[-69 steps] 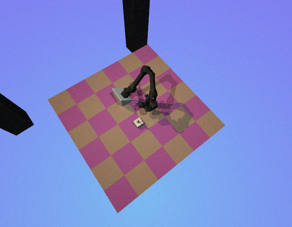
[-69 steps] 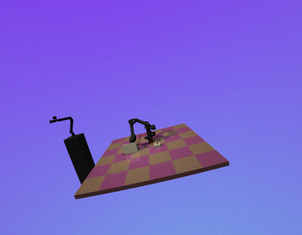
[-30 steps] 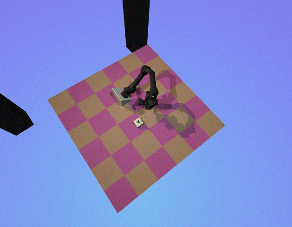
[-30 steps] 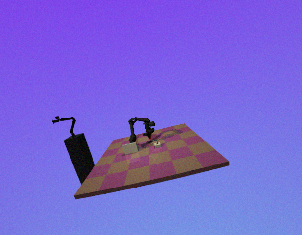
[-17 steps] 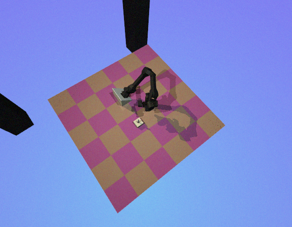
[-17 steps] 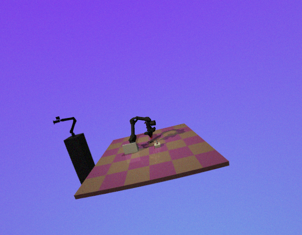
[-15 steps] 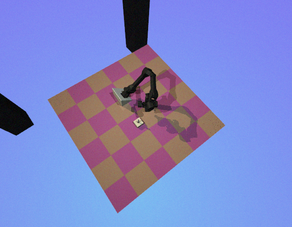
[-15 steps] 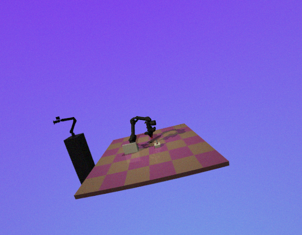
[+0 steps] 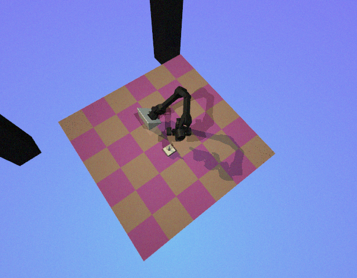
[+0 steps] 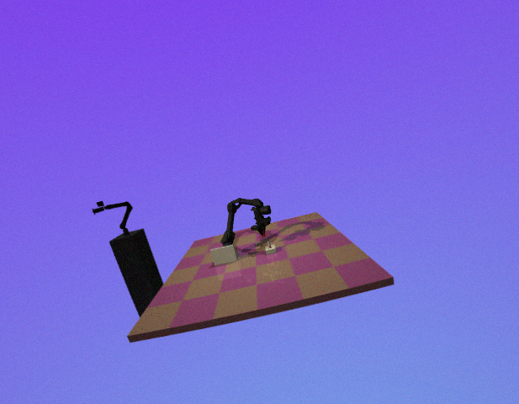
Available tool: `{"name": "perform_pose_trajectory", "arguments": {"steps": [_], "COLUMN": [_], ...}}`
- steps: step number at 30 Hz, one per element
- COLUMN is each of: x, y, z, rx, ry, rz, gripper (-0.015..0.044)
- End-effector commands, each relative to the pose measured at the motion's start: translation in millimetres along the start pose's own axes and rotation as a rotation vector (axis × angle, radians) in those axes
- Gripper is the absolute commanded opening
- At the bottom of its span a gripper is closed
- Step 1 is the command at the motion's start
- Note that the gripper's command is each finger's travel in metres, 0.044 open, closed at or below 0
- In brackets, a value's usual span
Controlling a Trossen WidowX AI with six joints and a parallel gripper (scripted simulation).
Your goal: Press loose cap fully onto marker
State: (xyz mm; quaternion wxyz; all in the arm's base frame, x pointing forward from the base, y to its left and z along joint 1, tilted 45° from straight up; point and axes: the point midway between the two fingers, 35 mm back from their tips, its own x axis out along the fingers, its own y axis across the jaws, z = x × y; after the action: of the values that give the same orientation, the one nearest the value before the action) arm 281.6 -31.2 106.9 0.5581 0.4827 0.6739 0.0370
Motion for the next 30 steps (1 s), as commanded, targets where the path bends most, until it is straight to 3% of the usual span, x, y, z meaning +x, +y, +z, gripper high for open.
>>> {"name": "perform_pose_trajectory", "arguments": {"steps": [1,30], "x": [-5.4,-25.5], "y": [-6.2,-63.5], "z": [13.1,82.3], "rx": [-0.005,-0.013], "ry": [-0.004,0.009], "rz": [-0.004,-0.001], "gripper": [0.0000,0.0000]}}
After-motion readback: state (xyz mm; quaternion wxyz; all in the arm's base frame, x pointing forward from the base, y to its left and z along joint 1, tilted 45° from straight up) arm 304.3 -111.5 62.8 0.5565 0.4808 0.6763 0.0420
